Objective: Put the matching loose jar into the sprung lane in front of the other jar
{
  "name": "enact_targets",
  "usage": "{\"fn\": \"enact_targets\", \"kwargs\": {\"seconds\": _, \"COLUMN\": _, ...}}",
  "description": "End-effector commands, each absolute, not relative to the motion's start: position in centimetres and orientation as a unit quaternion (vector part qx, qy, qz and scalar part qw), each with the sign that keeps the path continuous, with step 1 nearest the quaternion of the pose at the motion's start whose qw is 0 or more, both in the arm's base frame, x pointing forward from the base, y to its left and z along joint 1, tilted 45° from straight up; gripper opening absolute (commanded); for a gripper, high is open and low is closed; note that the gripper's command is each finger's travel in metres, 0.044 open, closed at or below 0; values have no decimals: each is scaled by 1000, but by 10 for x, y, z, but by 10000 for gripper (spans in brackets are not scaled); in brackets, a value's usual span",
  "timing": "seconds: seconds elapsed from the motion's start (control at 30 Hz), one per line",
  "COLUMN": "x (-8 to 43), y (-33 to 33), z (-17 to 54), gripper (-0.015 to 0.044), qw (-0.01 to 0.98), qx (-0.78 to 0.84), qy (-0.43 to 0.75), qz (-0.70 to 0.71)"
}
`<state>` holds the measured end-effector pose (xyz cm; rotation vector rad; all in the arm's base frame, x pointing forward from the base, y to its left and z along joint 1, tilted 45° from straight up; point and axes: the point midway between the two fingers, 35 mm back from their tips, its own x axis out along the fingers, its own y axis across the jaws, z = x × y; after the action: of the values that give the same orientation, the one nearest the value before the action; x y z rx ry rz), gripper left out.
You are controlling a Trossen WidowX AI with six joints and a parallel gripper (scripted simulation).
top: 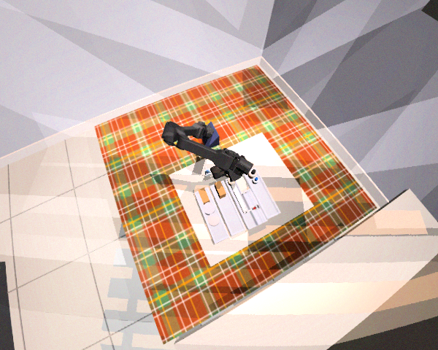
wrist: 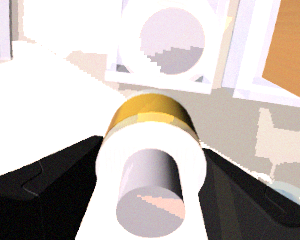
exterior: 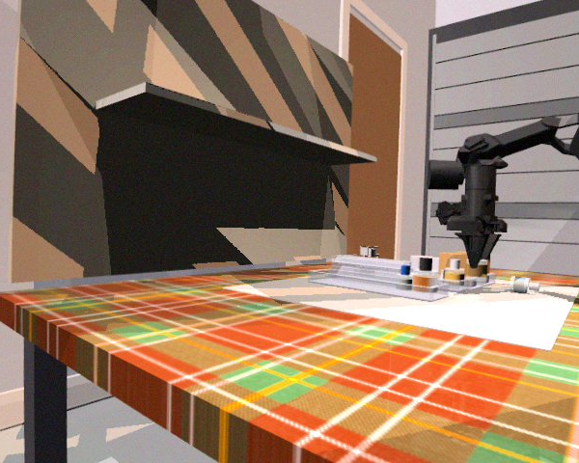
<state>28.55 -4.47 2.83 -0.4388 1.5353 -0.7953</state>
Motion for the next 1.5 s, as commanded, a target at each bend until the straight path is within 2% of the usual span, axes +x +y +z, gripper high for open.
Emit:
{"fn": "enact_targets", "kwargs": {"seconds": 0.0, "x": 288, "y": -45, "z": 28, "gripper": 0, "qw": 629, "qx": -193, "qy": 669, "qz": -347}}
{"fn": "enact_targets", "kwargs": {"seconds": 1.47, "x": 303, "y": -49, "z": 29, "gripper": 0, "qw": 629, "qx": -193, "qy": 668, "qz": -347}}
